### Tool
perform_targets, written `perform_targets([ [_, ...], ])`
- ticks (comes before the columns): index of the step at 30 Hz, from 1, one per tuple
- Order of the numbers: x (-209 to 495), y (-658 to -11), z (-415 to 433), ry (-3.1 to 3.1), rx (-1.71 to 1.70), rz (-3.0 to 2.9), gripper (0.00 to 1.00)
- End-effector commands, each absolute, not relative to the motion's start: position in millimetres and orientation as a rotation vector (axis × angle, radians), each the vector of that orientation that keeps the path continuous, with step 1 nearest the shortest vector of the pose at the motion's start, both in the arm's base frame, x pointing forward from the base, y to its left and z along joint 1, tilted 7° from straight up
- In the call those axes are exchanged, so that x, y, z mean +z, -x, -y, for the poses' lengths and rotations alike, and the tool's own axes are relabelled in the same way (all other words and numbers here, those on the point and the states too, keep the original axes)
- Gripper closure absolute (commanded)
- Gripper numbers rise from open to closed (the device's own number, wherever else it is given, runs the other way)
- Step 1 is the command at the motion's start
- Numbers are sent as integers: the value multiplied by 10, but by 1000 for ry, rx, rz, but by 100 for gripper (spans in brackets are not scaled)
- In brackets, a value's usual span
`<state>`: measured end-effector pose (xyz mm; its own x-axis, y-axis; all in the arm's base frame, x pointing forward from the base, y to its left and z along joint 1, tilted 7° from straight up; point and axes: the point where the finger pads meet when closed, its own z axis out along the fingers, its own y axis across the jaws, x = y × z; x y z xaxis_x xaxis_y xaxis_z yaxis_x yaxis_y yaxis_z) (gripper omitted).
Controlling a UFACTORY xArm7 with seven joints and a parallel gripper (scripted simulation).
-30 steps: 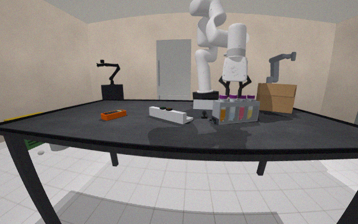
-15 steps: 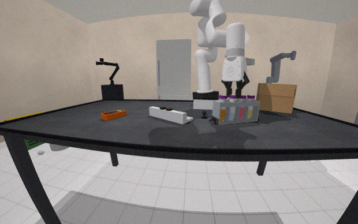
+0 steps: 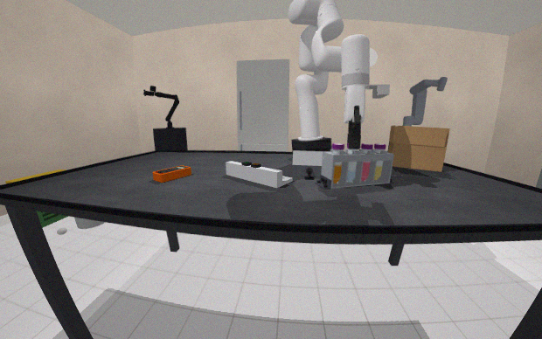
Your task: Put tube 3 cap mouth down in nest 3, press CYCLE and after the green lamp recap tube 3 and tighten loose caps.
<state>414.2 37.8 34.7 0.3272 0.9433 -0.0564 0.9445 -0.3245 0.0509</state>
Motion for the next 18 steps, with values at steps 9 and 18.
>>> perform_targets([
  [9,359,-4156,-385,-2655,-32,-1443,100],
  [18,359,-4156,-385,-2655,-32,-1443,100],
])
